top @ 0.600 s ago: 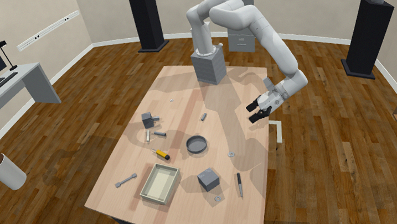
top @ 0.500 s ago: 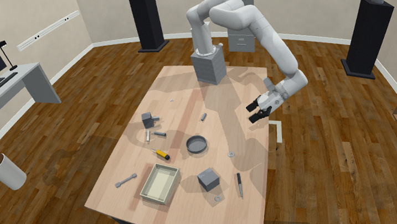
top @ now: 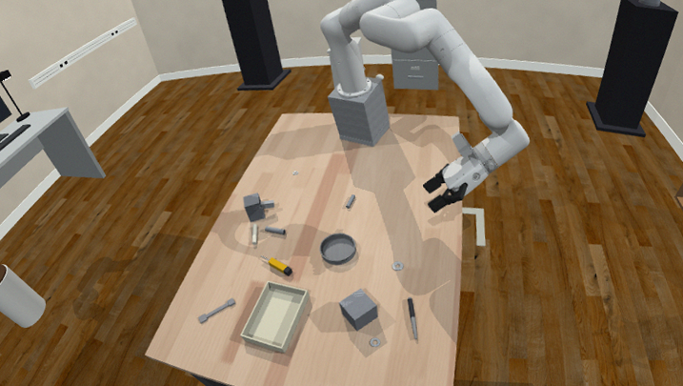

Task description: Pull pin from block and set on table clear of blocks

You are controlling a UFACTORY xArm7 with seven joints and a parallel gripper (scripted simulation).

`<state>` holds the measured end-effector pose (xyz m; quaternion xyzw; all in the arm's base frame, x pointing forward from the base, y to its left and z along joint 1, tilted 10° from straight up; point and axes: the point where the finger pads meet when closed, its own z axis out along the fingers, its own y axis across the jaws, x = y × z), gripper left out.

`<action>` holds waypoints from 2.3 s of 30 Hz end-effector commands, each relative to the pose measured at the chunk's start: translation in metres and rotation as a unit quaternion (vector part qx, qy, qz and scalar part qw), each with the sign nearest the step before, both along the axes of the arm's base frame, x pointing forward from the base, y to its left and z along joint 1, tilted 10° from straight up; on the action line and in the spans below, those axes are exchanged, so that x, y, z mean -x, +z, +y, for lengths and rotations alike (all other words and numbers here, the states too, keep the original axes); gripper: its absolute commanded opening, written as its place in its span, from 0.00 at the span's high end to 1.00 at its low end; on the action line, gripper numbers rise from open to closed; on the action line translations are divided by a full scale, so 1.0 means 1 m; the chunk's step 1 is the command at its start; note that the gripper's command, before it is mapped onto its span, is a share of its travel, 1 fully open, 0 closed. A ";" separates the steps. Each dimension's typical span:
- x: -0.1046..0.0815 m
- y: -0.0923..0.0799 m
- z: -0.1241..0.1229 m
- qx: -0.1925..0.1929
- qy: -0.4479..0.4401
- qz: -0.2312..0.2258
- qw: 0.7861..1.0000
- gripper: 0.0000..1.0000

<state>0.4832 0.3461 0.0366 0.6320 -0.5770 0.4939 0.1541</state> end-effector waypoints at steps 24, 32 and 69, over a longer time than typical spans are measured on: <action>-0.001 0.002 0.001 -0.002 0.000 -0.001 1.000 0.00; -0.001 0.002 0.001 -0.002 0.000 -0.001 1.000 0.00; -0.001 0.002 0.001 -0.002 0.000 -0.001 1.000 0.48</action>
